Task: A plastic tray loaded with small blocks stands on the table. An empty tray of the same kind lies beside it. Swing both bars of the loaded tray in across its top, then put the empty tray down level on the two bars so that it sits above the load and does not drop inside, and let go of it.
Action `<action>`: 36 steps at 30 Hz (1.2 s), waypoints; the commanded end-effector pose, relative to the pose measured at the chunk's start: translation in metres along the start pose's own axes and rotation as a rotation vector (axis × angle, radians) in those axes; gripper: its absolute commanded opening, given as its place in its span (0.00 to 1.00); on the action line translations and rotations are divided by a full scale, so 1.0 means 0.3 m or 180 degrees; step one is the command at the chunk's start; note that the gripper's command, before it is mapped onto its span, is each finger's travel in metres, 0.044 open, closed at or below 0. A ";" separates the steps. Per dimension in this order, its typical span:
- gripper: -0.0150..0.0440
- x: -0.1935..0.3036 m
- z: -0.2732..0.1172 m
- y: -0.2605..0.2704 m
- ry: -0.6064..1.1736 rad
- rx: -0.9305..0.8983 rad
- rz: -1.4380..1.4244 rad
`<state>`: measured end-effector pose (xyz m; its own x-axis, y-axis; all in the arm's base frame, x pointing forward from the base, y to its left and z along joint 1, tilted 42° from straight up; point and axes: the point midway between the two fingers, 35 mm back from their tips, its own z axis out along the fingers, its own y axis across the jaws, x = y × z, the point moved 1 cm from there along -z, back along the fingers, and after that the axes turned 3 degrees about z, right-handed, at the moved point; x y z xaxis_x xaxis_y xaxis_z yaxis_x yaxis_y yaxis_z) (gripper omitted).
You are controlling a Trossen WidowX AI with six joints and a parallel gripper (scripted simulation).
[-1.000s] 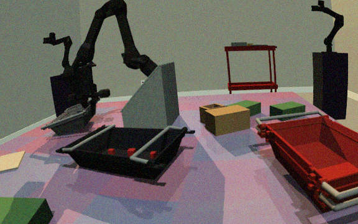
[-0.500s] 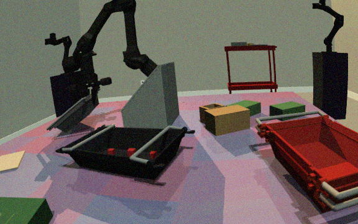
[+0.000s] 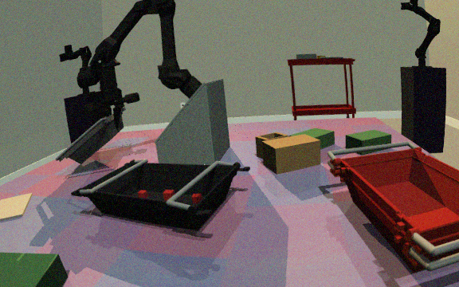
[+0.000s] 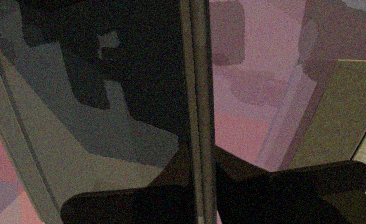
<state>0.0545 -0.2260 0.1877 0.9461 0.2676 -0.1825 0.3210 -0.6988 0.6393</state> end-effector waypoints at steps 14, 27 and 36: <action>0.25 -0.024 -0.283 0.107 -0.0012 -0.0126 0.0040; 0.25 -0.025 -0.285 0.108 -0.0012 -0.0126 0.0040; 0.25 -0.025 -0.285 0.108 -0.0012 -0.0126 0.0040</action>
<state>0.0551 -0.1942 0.2667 0.9464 0.2678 -0.1808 0.3192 -0.6883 0.6514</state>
